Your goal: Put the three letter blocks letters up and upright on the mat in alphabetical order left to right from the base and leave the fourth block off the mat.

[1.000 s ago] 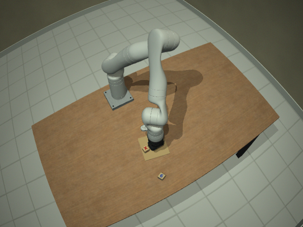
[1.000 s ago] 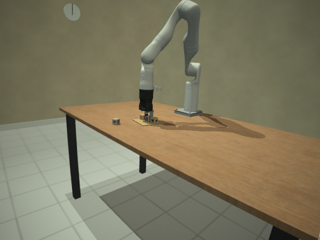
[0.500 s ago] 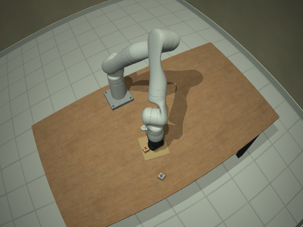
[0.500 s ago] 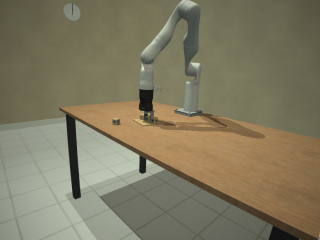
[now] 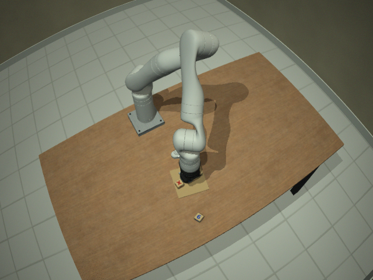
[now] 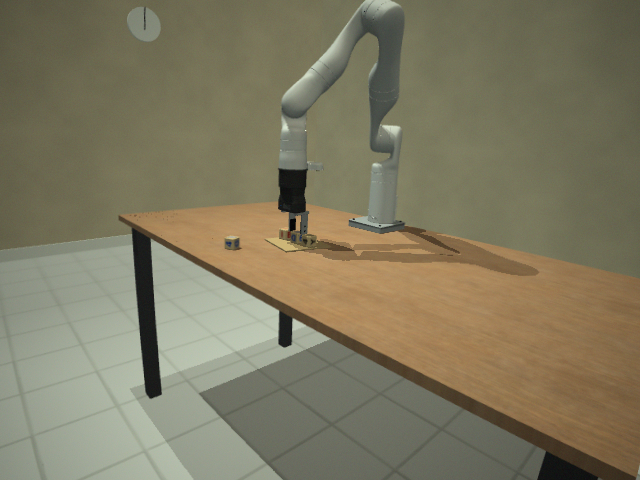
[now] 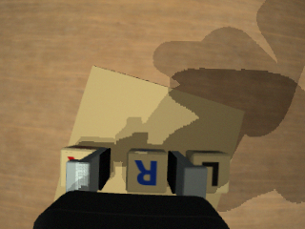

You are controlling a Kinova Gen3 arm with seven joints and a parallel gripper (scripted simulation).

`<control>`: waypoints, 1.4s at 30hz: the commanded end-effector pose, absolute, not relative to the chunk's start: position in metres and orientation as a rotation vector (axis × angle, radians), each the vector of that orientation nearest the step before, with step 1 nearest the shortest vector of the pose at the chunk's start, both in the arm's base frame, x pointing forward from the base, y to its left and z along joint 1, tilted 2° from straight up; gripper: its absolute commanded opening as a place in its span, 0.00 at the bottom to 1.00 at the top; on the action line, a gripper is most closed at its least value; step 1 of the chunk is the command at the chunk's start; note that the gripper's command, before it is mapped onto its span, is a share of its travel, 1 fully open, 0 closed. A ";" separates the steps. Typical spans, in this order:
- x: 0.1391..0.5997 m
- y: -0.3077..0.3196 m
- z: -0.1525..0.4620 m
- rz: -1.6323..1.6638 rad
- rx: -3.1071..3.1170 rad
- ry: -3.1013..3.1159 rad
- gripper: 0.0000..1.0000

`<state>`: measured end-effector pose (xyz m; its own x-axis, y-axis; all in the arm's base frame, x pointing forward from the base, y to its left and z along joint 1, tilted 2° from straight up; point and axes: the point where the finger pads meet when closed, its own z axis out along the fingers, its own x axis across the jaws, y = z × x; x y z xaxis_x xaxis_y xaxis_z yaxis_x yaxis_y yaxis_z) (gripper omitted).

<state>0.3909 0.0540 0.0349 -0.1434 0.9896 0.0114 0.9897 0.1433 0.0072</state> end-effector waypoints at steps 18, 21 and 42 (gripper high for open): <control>0.395 0.059 0.099 -0.052 -2.047 -2.388 0.87; 0.395 0.059 0.099 -0.052 -2.047 -2.388 1.00; 0.395 0.059 0.099 -0.052 -2.047 -2.388 1.00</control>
<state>0.3944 0.0592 0.0987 -0.1532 0.9880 0.0185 0.9879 0.1527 0.0258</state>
